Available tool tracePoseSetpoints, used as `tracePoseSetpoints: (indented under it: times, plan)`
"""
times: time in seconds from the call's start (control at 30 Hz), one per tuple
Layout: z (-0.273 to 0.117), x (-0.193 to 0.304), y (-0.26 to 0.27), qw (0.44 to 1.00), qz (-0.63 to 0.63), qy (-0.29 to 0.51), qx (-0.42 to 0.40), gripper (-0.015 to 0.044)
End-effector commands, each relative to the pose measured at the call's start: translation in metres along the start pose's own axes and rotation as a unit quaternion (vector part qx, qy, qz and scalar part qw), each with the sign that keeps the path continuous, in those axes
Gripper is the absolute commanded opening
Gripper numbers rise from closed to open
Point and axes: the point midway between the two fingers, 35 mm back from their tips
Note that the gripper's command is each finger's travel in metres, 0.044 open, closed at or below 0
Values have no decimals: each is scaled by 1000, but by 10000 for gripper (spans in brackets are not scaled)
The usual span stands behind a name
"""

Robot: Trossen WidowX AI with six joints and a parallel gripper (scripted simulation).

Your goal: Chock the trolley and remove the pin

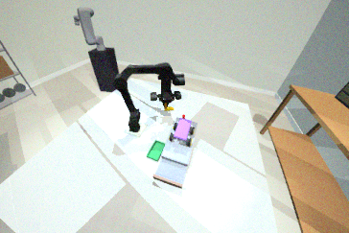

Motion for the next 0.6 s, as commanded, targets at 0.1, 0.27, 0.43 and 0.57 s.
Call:
tracePoseSetpoints:
  times: [0.1, 0.27, 0.43, 0.57]
  plan:
    - [0, 0, 0, 993, -120, 1, 1, 0]
    - [0, 0, 0, 979, -205, 1, 0, 0]
    - [0, 0, 0, 958, -287, 1, 0, 0]
    - [0, 0, 0, 936, -352, 1, 0, 0]
Point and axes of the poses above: the point midway between the two fingers, 35 mm back from their tips, its own z axis out along the fingers, its own y axis across the jaws, x = y × z, and after that the axes turned 14 degrees about -z, right-handed
